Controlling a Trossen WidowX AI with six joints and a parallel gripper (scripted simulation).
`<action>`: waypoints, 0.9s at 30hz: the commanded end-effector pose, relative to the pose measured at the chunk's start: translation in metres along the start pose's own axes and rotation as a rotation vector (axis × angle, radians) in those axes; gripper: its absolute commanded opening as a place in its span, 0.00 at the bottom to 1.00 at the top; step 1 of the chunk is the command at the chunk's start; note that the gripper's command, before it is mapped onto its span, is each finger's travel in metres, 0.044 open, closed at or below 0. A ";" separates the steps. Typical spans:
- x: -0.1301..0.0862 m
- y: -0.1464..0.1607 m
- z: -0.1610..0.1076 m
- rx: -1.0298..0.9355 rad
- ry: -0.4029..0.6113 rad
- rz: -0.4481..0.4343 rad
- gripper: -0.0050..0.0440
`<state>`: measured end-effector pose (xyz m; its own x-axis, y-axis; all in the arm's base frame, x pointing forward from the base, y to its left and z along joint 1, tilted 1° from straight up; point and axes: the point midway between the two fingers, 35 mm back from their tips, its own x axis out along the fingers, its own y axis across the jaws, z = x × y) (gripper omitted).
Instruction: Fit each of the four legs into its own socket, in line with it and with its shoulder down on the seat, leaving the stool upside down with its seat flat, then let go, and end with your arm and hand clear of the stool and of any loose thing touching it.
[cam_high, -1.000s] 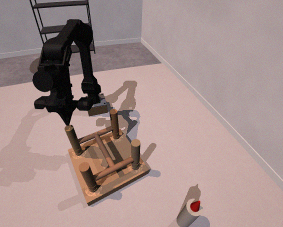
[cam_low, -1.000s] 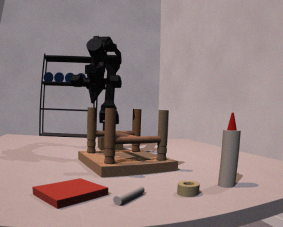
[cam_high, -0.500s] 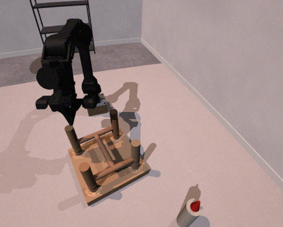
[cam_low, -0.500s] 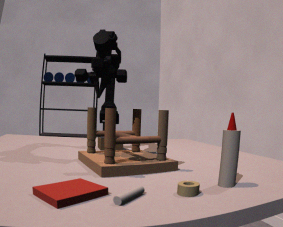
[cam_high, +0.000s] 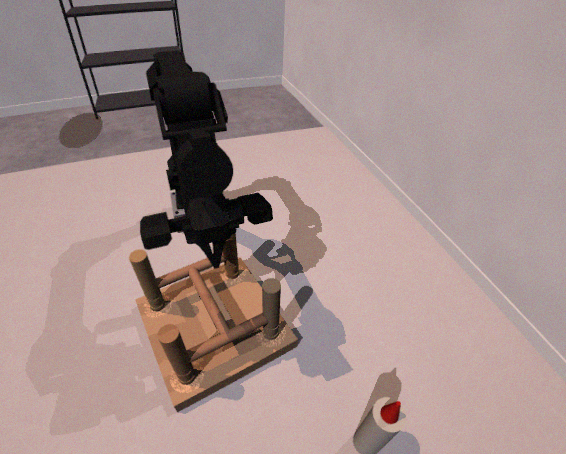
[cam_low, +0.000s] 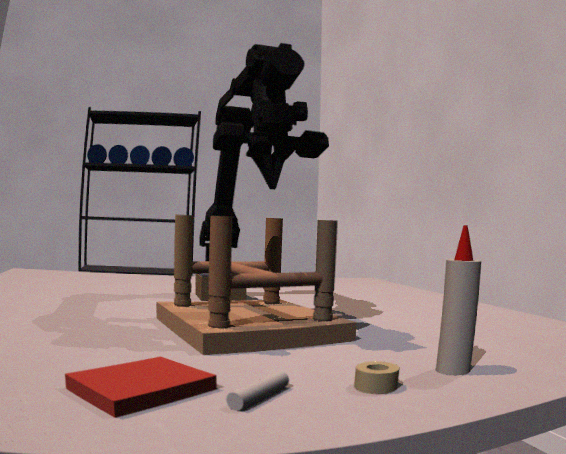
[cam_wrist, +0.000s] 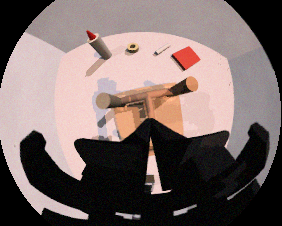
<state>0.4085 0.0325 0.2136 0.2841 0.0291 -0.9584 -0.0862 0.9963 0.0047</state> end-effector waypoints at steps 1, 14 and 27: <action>0.007 0.037 0.018 -0.080 0.009 0.025 0.10; 0.016 0.081 0.029 -0.170 0.018 0.051 0.10; 0.039 0.081 0.020 -0.170 0.018 0.051 0.10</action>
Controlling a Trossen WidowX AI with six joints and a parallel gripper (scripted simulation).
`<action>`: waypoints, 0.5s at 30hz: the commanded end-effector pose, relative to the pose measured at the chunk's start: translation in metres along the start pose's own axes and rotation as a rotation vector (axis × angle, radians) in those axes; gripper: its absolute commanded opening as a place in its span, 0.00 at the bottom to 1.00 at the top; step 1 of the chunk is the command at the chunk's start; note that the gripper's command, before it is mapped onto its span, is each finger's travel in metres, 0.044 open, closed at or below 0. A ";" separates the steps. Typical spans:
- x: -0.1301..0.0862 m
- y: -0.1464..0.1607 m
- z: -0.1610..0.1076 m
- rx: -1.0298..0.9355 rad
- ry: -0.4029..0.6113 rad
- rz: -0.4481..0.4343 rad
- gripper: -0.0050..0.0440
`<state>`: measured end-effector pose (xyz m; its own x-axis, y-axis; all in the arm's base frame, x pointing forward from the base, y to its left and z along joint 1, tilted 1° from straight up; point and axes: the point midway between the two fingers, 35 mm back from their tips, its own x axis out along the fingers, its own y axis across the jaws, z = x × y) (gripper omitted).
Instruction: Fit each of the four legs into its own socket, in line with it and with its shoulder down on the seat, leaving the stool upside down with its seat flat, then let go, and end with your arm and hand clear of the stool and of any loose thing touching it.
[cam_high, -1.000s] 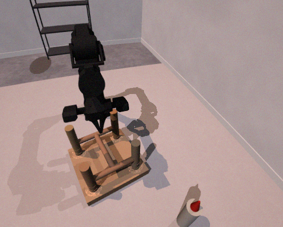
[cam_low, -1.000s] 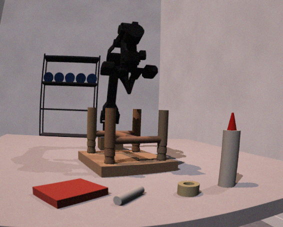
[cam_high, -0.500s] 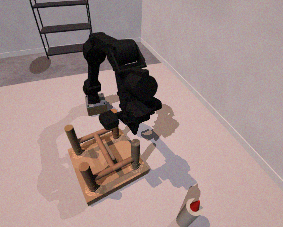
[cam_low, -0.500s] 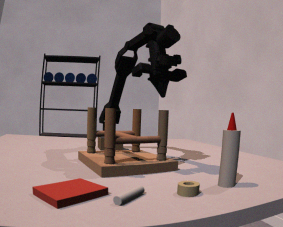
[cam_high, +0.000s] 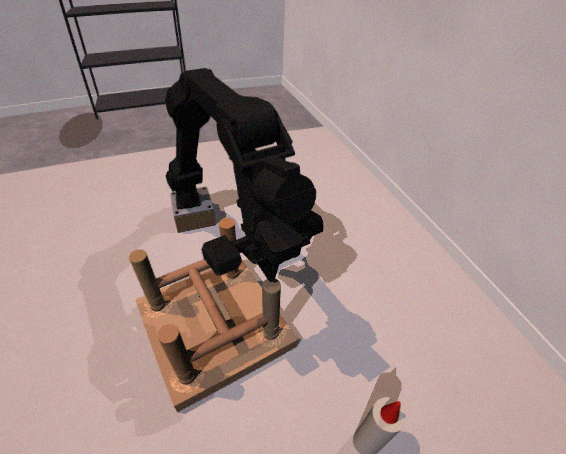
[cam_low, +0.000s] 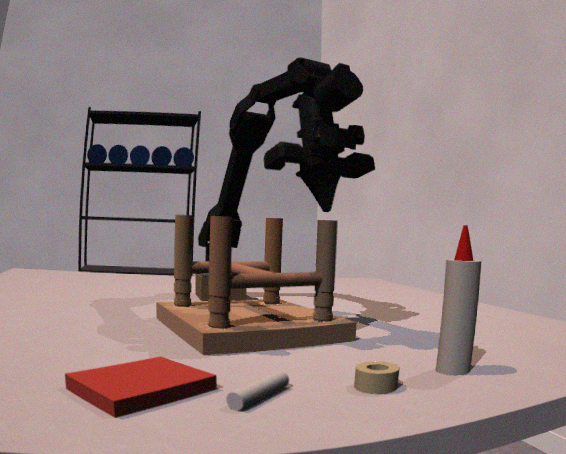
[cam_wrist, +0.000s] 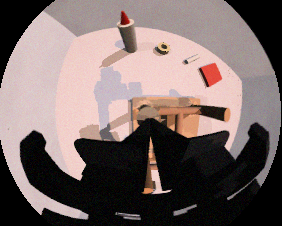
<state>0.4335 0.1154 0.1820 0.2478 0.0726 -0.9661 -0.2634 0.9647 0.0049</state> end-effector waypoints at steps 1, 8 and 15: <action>0.001 0.001 -0.001 0.003 -0.011 0.001 0.10; 0.009 0.001 -0.002 0.003 -0.011 0.001 0.10; 0.014 0.001 -0.003 0.003 -0.011 0.001 0.10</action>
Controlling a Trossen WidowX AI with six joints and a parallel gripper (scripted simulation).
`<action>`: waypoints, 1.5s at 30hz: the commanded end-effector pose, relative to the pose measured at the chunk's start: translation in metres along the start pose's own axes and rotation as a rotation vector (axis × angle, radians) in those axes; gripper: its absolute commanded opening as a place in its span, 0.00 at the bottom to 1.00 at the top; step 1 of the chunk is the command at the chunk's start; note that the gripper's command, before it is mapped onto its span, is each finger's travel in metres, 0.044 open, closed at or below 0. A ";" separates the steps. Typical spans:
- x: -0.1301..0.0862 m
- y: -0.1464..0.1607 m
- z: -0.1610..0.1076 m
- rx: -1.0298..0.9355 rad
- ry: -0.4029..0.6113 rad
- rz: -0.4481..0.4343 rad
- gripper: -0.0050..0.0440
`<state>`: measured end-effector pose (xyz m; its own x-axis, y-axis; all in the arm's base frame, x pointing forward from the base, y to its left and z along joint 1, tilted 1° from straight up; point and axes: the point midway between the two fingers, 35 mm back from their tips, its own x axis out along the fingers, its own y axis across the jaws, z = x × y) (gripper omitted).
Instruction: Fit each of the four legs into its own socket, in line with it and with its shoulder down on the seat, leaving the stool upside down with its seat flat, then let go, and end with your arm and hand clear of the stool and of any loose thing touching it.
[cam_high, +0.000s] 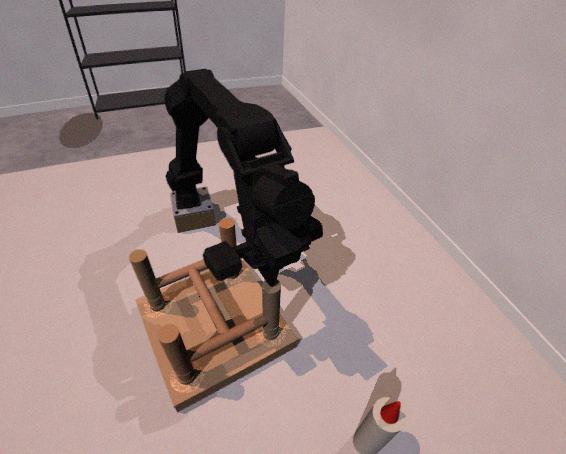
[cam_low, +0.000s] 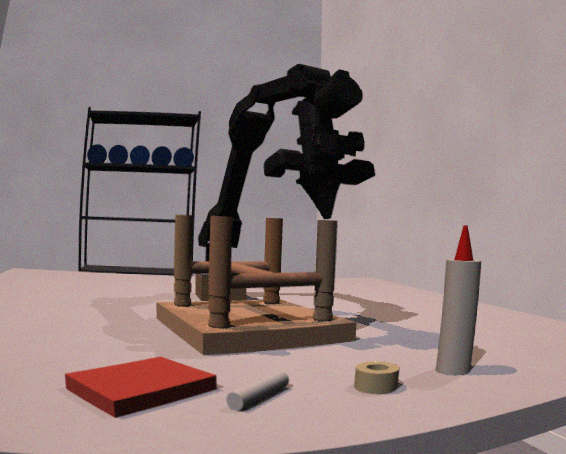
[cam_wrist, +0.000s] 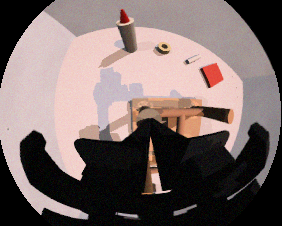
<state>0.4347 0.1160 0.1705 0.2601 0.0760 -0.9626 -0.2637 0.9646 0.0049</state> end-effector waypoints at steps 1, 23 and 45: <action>0.003 0.000 -0.002 0.003 0.002 0.001 0.10; 0.022 0.000 -0.006 0.003 0.002 0.001 0.10; 0.003 0.001 0.000 0.002 -0.014 0.001 0.10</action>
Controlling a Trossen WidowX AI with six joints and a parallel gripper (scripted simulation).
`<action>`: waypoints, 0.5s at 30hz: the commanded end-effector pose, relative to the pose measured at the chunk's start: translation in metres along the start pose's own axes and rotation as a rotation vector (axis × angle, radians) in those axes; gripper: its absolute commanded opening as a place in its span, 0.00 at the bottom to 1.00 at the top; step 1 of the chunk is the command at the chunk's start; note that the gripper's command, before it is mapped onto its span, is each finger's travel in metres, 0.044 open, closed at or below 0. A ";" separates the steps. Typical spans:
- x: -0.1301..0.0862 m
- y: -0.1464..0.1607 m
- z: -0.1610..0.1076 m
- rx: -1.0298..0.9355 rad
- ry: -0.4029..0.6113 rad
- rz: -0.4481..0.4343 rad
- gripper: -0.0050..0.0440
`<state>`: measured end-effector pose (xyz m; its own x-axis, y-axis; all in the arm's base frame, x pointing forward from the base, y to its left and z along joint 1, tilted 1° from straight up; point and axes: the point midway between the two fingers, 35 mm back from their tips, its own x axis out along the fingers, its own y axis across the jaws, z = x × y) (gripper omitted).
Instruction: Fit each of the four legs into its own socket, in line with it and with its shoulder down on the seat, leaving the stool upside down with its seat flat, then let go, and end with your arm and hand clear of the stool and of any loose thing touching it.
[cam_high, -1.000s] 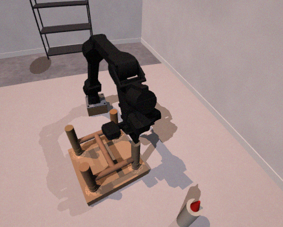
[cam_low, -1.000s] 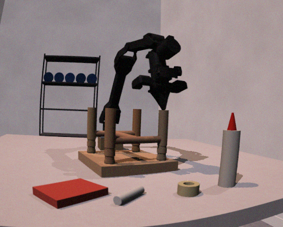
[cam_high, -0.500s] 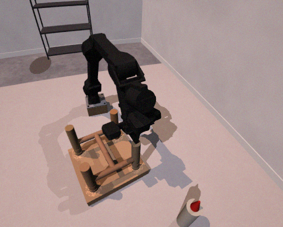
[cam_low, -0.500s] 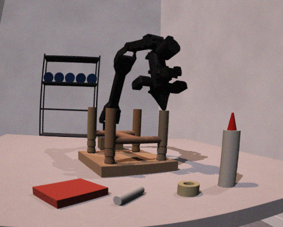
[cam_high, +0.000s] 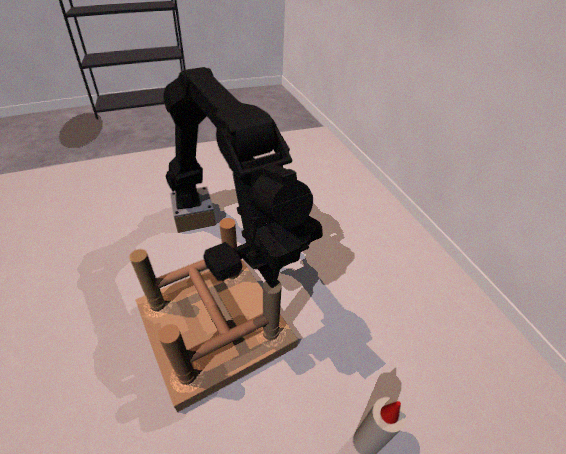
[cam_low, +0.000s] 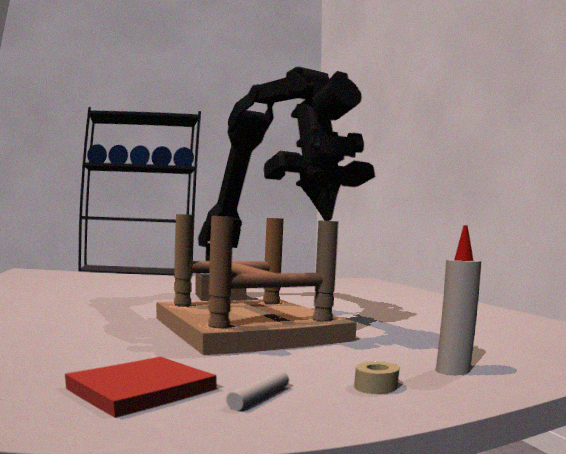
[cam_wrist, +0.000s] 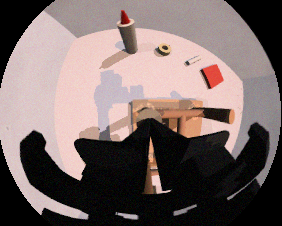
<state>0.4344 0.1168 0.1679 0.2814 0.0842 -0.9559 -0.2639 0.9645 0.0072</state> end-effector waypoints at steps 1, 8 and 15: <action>-0.001 0.000 0.001 0.001 0.009 -0.001 0.10; -0.012 0.000 0.005 0.001 0.001 -0.001 0.10; -0.020 0.000 0.007 0.000 -0.005 -0.001 0.10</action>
<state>0.4345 0.1168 0.1845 0.2825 0.0844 -0.9555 -0.2637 0.9646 0.0072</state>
